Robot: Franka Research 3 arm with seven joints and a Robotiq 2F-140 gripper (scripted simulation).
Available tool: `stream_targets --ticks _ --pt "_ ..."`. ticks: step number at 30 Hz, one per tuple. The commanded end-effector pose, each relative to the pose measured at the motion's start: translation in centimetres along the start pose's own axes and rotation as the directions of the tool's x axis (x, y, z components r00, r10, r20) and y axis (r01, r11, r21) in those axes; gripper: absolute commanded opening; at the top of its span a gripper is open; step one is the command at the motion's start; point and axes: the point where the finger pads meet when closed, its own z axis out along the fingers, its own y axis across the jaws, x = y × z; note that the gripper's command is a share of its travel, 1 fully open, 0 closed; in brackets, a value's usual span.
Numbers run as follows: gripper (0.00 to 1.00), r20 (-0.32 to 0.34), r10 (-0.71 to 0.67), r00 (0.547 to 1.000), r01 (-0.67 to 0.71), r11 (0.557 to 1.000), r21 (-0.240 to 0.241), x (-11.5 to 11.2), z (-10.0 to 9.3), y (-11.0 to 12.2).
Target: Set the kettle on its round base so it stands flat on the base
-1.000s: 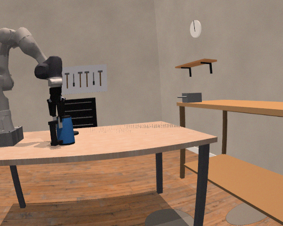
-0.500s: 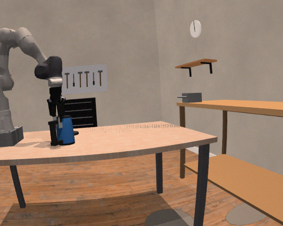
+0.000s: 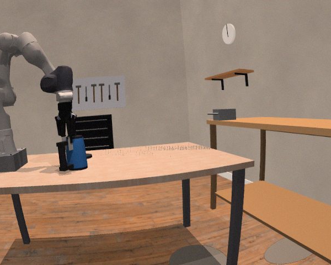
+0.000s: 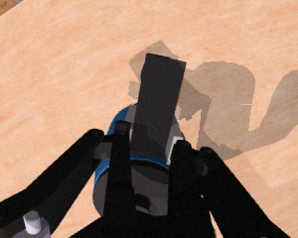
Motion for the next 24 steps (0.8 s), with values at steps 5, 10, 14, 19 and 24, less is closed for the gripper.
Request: stream_targets --ticks 5,10,14,19,24 --pt "0.00 -0.001 0.005 1.000 -0.005 1.000 0.000 0.08 0.11 0.03" --pt "0.00 -0.001 0.005 1.000 -0.005 1.000 0.000 0.08 0.11 0.03" --pt "0.00 -0.001 0.005 1.000 -0.005 1.000 0.000 0.08 0.10 0.03" --pt "0.00 -0.001 0.005 1.000 -0.005 1.000 0.000 0.08 -0.01 0.03" --pt "0.00 -0.001 0.005 1.000 -0.005 1.000 0.000 0.08 -0.38 0.03"
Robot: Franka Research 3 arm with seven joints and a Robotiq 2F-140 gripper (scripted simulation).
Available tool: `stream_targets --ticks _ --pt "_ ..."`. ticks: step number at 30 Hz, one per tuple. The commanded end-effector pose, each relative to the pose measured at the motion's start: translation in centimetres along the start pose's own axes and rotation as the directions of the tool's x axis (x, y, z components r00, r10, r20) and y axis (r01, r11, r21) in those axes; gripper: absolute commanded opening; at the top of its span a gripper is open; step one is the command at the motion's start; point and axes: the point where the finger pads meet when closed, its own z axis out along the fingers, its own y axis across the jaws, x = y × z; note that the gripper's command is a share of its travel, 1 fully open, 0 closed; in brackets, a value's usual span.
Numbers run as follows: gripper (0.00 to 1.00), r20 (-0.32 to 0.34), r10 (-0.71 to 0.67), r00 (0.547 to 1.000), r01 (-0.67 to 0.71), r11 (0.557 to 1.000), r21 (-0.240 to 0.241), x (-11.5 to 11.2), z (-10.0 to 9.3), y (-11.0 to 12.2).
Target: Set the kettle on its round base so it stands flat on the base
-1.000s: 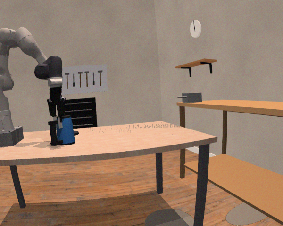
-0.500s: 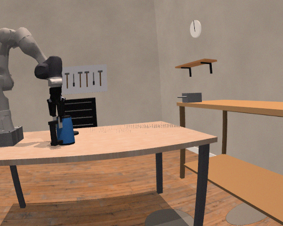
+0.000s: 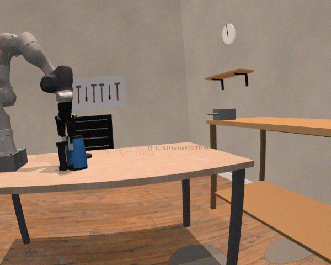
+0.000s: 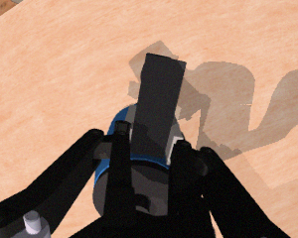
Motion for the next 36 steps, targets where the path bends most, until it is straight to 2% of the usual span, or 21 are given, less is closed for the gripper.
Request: stream_targets --ticks 1,27,36 --pt "0.00 -0.001 0.005 1.000 -0.005 1.000 0.002 0.1 -0.5 0.0" --pt "0.00 -0.001 0.005 1.000 -0.005 1.000 0.002 0.1 -4.0 0.0" --pt "0.00 -0.001 0.005 1.000 -0.005 1.000 0.002 0.1 -4.5 0.0"
